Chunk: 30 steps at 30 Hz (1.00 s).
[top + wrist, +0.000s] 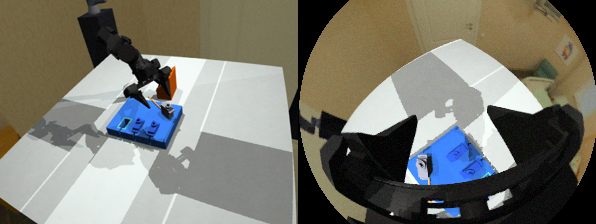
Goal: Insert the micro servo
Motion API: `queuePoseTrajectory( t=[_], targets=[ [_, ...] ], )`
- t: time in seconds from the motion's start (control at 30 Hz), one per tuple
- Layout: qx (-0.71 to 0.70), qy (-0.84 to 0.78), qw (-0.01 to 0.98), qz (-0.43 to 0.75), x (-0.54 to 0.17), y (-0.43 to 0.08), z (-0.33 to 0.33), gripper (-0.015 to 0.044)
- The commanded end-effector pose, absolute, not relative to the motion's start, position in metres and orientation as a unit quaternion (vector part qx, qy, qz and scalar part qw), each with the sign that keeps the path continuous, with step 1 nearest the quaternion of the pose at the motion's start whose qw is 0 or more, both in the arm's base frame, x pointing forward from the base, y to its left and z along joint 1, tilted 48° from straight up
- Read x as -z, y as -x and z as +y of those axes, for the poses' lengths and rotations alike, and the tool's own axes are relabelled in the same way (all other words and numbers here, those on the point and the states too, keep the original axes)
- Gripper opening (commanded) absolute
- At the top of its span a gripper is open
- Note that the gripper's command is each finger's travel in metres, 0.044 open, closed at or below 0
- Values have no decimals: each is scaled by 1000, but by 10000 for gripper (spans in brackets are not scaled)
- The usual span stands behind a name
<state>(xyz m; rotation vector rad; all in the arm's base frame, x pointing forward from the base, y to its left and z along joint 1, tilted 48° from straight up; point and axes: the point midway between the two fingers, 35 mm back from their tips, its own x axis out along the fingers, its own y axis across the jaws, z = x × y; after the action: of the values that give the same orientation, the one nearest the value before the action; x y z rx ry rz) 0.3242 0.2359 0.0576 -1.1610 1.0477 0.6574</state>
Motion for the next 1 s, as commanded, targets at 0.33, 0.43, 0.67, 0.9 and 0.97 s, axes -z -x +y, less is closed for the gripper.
queuePoseTrajectory(
  t=[0.33,0.43,0.67,0.9,0.97],
  targets=[
    [-177,542,540,619,-4,-244,180,440],
    [-143,554,512,641,-2,-228,165,440],
    [-68,585,452,670,-5,-197,135,440],
    [-66,586,450,670,-1,-197,130,440],
    [-66,586,450,670,5,-198,123,440]
  ],
)
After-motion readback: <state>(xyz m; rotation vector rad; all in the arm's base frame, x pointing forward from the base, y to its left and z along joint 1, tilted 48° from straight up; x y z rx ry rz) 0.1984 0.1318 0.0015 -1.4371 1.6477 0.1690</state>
